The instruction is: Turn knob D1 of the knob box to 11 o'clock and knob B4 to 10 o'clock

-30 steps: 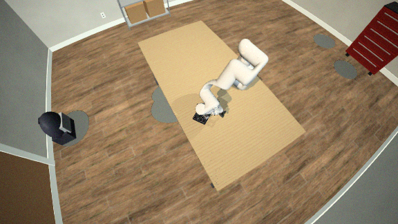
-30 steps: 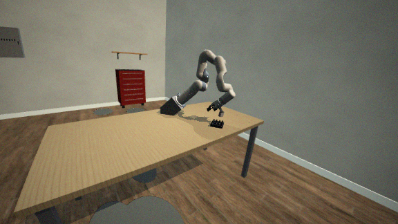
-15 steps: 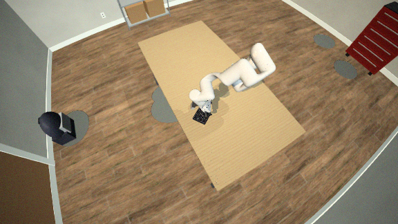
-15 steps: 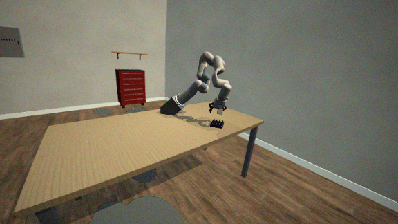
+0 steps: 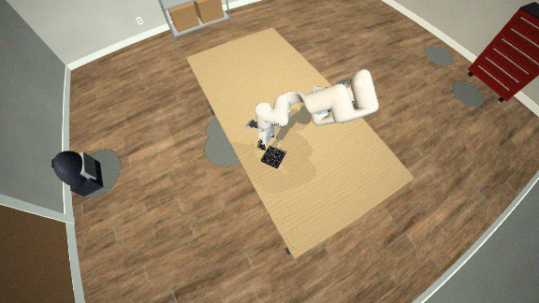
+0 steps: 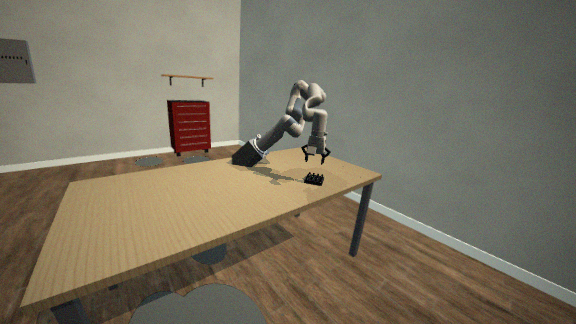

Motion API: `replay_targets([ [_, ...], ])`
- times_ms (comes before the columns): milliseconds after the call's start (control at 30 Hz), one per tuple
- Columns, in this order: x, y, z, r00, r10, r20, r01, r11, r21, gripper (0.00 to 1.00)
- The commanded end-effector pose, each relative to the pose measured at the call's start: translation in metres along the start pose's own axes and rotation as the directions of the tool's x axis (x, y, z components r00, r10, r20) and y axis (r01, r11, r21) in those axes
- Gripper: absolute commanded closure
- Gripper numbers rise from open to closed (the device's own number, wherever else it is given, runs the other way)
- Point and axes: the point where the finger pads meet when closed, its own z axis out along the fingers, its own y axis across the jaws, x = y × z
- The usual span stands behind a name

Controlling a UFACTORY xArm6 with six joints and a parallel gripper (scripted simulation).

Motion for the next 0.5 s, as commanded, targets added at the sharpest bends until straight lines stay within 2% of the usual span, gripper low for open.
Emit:
replay_targets([
  [0,0.0060,-0.0023,-0.0038,0.999,0.026,-0.019,-0.026,0.999,0.019,0.00],
  [467,0.0069,-0.0025,-0.0044,0.999,0.031,-0.022,-0.030,0.999,0.022,0.00],
])
